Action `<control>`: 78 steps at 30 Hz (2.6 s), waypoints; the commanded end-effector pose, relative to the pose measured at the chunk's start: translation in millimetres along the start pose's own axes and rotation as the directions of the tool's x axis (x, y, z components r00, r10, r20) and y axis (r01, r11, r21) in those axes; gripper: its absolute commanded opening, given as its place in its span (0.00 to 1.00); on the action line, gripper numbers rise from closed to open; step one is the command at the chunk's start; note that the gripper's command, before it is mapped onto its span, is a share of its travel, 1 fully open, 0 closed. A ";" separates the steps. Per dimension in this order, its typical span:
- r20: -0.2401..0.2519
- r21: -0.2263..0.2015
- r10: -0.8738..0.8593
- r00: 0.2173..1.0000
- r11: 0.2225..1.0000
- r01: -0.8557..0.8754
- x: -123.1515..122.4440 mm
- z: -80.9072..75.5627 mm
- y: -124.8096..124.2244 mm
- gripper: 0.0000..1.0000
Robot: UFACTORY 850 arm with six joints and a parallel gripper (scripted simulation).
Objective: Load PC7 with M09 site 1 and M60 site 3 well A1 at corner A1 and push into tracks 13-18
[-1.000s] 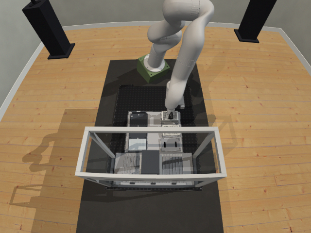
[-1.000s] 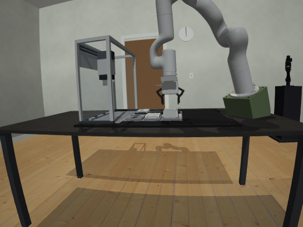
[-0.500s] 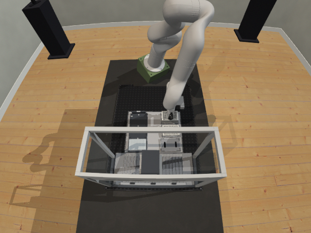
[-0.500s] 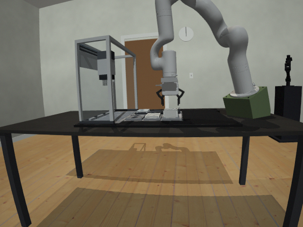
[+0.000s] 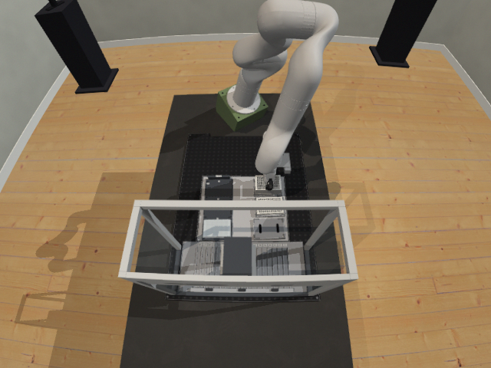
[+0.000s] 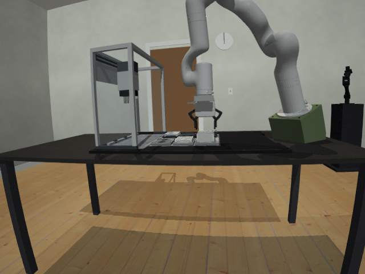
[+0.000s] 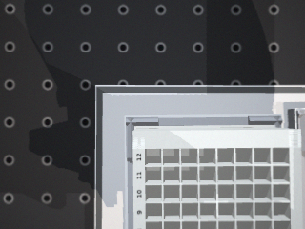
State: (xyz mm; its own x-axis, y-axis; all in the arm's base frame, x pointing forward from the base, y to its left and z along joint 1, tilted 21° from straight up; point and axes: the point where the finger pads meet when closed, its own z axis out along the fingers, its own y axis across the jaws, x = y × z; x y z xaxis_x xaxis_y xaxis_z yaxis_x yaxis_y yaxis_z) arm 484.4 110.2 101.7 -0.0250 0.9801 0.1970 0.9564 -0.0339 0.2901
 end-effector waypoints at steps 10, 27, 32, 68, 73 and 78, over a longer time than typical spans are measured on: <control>0.000 -0.004 0.000 1.000 1.000 0.000 0.1 9.2 0.5 1.00; 0.000 -0.004 0.000 1.000 1.000 0.000 0.1 19.2 0.6 1.00; 0.000 -0.004 0.000 1.000 1.000 0.000 0.1 21.2 0.6 1.00; 0.000 -0.004 0.000 1.000 1.000 0.000 0.1 34.6 0.6 1.00; 0.000 -0.004 0.000 1.000 1.000 0.000 0.1 34.5 0.6 1.00; 0.000 -0.004 0.000 1.000 1.000 0.000 0.1 34.2 0.5 0.00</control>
State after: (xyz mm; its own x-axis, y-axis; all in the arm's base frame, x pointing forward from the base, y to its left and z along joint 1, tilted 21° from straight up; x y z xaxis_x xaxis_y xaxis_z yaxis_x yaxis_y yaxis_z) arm 494.4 116.9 69.2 -0.0249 0.9802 0.1964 0.9557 -0.0342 0.2923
